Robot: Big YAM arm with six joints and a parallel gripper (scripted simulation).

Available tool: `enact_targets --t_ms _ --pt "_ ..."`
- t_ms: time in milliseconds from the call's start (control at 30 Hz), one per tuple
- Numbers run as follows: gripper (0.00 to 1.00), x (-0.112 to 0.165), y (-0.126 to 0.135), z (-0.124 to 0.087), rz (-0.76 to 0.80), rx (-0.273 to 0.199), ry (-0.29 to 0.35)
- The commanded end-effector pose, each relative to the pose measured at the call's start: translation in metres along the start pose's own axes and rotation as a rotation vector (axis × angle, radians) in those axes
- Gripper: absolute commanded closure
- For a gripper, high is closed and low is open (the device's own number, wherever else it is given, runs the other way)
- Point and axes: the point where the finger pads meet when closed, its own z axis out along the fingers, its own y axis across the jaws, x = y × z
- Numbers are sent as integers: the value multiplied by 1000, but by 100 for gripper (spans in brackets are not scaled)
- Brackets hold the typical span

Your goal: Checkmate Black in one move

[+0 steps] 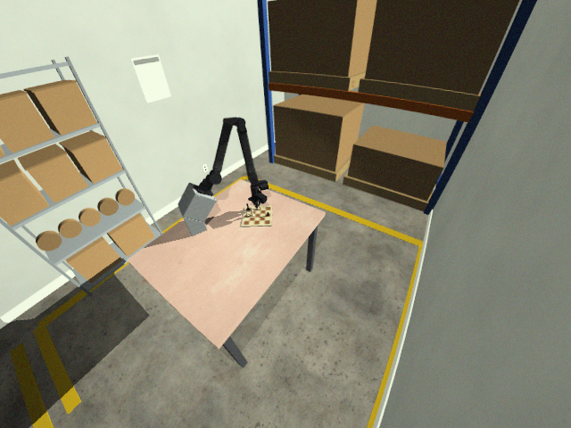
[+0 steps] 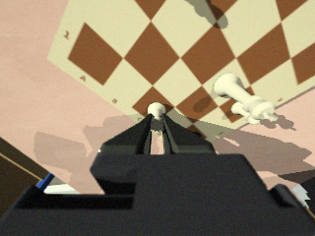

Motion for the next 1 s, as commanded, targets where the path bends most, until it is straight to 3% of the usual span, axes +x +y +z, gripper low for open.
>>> enact_targets --t_ms 0,967 --pt "100 2 13 -2 -2 -27 -3" --pt "100 3 10 1 0 -17 1"
